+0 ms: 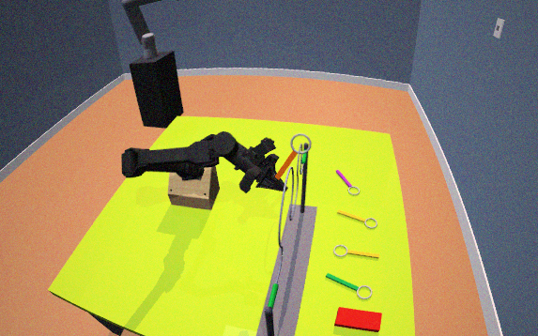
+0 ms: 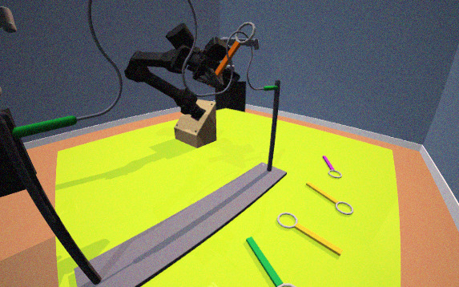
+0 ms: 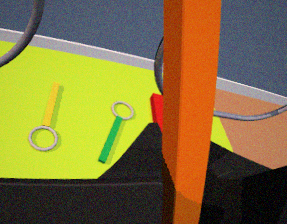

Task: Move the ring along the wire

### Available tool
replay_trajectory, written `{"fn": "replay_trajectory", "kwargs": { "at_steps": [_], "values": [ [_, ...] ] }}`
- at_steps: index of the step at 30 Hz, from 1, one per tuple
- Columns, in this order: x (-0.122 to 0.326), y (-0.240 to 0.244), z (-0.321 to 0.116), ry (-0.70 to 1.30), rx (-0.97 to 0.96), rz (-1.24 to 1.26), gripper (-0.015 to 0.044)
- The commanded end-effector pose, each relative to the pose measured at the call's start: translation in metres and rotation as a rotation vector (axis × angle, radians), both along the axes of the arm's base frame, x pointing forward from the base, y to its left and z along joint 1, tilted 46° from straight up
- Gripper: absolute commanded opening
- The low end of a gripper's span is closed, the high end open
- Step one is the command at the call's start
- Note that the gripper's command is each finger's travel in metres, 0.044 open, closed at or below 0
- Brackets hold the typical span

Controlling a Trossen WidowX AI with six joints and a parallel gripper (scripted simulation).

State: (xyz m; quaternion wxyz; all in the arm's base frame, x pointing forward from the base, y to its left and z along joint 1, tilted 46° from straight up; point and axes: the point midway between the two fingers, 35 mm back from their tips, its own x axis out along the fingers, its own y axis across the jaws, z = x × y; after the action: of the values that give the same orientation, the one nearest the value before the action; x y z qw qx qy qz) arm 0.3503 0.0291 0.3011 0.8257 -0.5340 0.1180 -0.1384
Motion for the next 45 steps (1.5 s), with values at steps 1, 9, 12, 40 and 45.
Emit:
{"fn": "replay_trajectory", "kwargs": {
  "at_steps": [1,9,12,40,45],
  "values": [
    [-0.001,-0.004,0.005,-0.010,-0.092,-0.012,-0.0150],
    [-0.001,-0.007,0.017,-0.038,-0.282,-0.022,-0.0150],
    [-0.001,-0.008,0.022,-0.048,-0.353,-0.025,-0.0150],
    [-0.005,0.002,0.066,-0.145,-1.013,-0.059,-0.0150],
    [-0.006,0.007,0.073,-0.162,-1.130,-0.066,-0.0150]
  ]
}}
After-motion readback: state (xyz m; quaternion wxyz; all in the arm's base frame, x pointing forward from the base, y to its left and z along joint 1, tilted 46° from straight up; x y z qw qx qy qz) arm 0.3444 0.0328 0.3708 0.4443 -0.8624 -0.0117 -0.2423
